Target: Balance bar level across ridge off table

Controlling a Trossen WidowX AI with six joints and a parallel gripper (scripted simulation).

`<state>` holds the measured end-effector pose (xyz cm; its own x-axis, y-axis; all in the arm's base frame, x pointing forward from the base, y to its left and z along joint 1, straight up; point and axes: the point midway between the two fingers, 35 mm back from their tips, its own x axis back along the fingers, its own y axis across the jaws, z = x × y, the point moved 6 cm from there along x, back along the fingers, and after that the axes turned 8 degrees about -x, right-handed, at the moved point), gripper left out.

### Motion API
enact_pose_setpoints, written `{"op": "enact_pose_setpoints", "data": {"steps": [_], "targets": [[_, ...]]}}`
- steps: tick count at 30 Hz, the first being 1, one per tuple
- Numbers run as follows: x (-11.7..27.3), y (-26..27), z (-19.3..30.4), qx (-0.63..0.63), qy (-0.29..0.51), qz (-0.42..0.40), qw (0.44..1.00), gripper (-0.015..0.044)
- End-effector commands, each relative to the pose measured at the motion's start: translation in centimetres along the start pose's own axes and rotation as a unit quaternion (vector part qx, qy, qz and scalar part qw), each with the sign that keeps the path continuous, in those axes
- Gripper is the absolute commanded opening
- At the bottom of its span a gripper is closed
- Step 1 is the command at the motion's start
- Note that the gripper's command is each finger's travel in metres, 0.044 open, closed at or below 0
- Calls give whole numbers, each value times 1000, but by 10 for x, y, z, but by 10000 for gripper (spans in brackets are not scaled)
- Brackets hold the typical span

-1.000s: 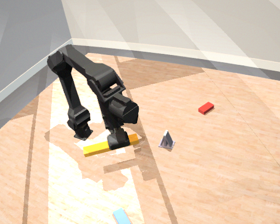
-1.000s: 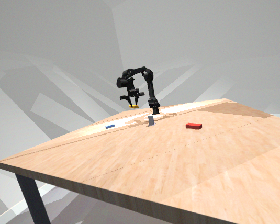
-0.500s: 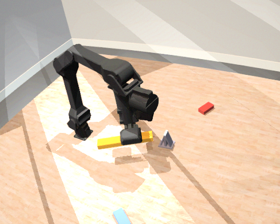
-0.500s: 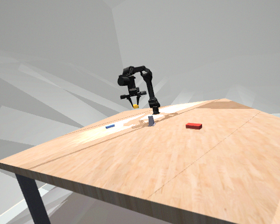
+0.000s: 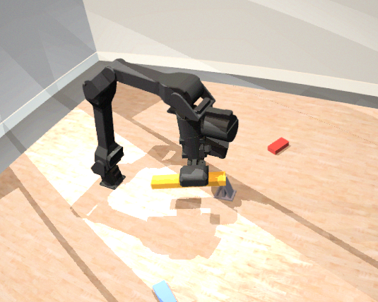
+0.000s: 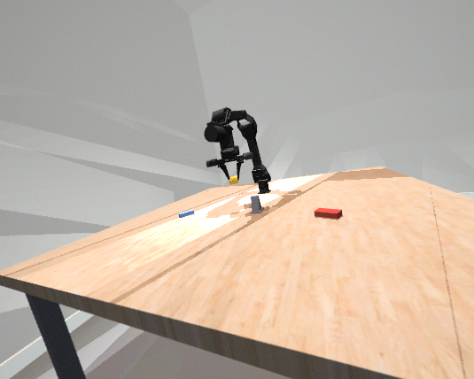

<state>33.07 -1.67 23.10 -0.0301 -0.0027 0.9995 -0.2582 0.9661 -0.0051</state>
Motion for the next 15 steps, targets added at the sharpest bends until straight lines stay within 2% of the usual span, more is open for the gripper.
{"op": "enact_pose_setpoints", "data": {"steps": [1,15], "targets": [[0,7,-9,-19,1,1,1000,0],[-3,43,-46,-93,0,0,996,0]]}}
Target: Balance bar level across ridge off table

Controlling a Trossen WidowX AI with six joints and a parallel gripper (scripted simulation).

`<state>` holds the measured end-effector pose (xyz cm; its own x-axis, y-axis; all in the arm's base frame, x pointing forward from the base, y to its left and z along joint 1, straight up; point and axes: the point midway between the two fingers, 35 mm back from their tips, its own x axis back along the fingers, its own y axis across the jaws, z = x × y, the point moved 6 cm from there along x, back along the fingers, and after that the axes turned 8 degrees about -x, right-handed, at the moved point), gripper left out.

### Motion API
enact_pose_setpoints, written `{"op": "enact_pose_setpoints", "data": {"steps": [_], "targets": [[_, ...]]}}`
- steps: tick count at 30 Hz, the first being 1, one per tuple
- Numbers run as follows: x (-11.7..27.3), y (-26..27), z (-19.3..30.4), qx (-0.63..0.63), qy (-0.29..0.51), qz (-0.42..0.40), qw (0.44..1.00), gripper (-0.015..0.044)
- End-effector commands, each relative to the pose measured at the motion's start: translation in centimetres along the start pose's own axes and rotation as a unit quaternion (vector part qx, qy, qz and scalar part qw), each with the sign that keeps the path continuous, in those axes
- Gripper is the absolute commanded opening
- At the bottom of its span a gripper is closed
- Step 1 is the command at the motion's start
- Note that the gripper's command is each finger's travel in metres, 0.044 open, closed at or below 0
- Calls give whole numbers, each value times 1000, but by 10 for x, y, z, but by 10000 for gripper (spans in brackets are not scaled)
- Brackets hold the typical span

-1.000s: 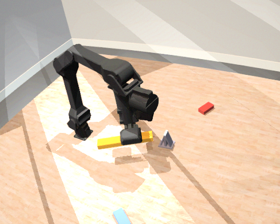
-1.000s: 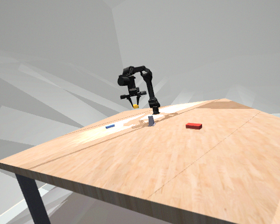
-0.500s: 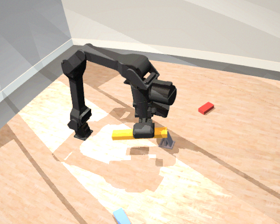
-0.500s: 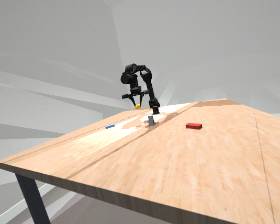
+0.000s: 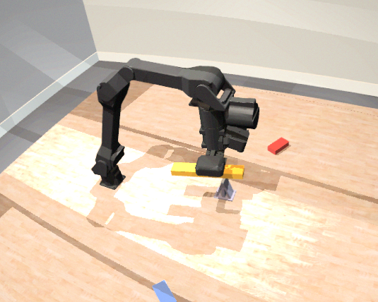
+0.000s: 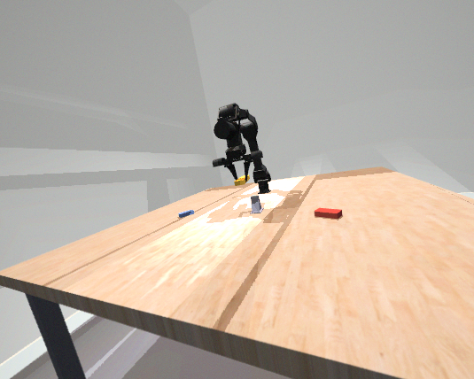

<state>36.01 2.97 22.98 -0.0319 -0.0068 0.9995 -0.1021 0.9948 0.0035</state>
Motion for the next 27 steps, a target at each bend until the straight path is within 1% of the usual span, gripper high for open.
{"op": "enact_pose_setpoints", "data": {"steps": [1,11,27], "targets": [[-1,9,-7,-19,1,2,1000,0],[-5,39,-25,-71,0,0,997,0],[-26,40,-27,-73,0,0,997,0]]}}
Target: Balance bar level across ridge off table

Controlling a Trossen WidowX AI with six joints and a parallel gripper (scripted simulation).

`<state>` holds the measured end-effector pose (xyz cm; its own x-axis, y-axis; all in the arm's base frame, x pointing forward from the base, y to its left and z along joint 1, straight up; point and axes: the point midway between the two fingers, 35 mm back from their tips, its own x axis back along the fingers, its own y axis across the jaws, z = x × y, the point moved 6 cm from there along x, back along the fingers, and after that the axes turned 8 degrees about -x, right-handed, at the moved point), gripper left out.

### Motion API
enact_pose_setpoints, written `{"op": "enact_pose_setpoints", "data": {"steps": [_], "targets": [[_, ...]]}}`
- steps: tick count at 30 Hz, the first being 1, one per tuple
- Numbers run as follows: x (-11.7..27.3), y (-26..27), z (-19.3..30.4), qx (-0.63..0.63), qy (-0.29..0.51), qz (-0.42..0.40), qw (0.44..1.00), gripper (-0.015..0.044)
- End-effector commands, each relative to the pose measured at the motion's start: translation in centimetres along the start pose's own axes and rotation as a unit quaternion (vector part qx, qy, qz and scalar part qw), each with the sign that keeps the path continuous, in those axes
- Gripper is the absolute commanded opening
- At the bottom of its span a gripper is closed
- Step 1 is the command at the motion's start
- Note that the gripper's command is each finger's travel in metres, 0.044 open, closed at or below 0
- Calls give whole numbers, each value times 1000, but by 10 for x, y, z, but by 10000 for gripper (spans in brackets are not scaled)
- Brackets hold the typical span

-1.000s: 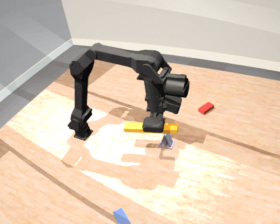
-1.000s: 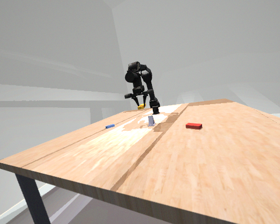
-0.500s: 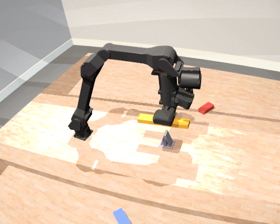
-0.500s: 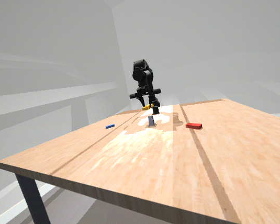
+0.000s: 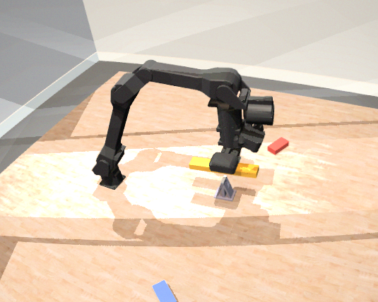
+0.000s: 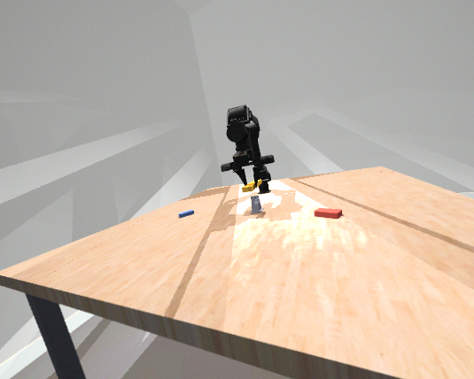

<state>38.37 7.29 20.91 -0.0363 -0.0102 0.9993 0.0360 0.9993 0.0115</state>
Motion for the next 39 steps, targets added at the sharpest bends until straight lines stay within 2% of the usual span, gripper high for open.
{"op": "enact_pose_setpoints", "data": {"steps": [1,15,39], "targets": [[-6,-1,0,-4,2,2,1000,0],[-27,-2,2,-5,2,2,1000,0],[-28,-2,2,-5,2,2,1000,0]]}}
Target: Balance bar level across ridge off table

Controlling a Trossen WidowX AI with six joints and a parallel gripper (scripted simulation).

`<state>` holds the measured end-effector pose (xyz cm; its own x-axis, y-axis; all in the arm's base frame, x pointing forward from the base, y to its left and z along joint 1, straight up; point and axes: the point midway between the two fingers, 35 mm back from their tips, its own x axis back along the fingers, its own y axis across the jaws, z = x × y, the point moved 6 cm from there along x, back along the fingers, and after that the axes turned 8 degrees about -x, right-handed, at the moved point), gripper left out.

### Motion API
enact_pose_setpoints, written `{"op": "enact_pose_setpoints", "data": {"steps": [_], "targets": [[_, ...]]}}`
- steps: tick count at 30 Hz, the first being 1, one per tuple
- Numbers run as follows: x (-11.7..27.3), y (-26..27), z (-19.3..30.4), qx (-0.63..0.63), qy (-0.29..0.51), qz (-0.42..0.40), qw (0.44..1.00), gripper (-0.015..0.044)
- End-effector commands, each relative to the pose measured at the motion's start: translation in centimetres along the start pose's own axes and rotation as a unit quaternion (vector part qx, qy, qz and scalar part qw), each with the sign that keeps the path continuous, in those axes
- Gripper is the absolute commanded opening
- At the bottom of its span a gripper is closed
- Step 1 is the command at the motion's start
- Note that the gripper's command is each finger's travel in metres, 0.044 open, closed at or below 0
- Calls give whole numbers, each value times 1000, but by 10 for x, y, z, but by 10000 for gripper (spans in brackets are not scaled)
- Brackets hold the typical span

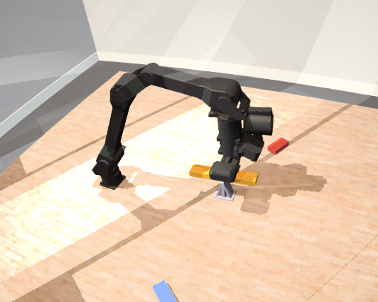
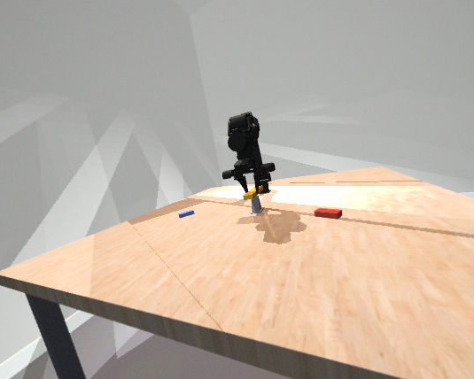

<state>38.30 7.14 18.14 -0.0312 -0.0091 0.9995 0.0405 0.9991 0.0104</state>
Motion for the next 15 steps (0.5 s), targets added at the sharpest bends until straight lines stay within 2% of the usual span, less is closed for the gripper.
{"op": "enact_pose_setpoints", "data": {"steps": [1,15], "targets": [[0,0,0,-3,-1,2,1000,0],[-2,0,0,-3,-1,2,1000,0]]}}
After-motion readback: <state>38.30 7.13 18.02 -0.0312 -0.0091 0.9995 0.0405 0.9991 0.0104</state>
